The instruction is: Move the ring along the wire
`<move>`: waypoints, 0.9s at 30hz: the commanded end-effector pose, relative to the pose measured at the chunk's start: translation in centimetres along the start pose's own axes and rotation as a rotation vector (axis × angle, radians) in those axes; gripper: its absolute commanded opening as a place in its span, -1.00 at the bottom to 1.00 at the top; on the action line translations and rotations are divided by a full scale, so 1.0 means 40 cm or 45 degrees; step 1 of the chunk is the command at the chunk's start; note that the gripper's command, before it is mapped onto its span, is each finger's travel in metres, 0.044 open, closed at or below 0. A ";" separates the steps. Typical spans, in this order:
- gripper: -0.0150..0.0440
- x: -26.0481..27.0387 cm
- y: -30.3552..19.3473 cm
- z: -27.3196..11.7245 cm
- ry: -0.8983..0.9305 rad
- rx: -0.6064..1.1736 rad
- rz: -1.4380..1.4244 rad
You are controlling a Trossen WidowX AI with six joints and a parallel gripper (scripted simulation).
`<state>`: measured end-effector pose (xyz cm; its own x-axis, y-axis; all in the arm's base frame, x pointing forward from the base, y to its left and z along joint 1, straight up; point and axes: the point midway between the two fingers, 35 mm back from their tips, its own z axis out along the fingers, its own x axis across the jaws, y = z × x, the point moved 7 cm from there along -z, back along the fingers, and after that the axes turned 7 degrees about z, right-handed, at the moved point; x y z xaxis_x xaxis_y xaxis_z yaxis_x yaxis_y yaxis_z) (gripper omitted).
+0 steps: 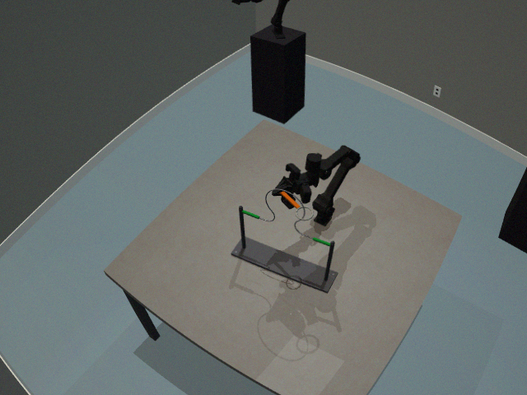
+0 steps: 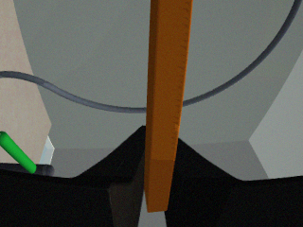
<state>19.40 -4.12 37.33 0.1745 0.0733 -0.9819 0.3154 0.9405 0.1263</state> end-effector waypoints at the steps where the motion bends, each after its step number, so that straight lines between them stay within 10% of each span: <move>1: -1.00 -0.001 -0.001 0.001 -0.034 -0.014 -0.072; 27: -1.00 -0.017 -0.003 0.005 -0.222 -0.085 -0.449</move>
<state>19.40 -4.30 37.99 0.2201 -0.2632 -0.9393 0.3221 0.9285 -0.1847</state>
